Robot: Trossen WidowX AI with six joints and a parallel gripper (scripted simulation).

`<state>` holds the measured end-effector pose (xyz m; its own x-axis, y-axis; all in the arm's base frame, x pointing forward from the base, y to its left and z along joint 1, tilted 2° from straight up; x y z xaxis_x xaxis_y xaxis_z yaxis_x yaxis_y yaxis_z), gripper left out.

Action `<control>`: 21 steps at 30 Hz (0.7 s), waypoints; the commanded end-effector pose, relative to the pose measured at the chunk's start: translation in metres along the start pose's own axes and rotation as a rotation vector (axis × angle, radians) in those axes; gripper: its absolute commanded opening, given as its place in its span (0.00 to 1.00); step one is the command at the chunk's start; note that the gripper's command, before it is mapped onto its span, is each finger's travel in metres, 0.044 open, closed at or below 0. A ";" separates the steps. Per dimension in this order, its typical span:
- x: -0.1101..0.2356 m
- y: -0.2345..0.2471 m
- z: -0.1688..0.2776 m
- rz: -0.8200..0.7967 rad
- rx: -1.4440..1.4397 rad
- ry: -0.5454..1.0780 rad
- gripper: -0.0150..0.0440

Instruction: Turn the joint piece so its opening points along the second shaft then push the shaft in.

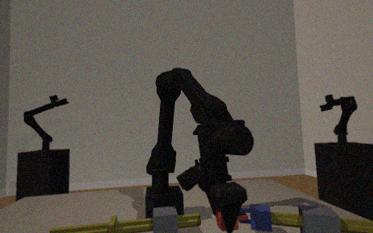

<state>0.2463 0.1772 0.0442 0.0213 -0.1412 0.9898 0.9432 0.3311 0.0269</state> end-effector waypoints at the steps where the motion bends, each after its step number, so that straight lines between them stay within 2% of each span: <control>1: 0.009 0.003 0.002 -0.009 0.072 0.002 1.00; 21: 0.066 0.011 0.012 0.018 0.758 -0.043 1.00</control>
<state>0.2527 0.1820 0.0995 0.0221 -0.0990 0.9948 0.5365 0.8409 0.0718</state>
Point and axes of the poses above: the point midway between the two fingers, 35 mm back from their tips, its own x axis back along the fingers, its own y axis across the jaws, z = x × y, the point moved 1 cm from there along x, back along the fingers, and after that the axes turned 8 degrees about x, right-handed, at the moved point
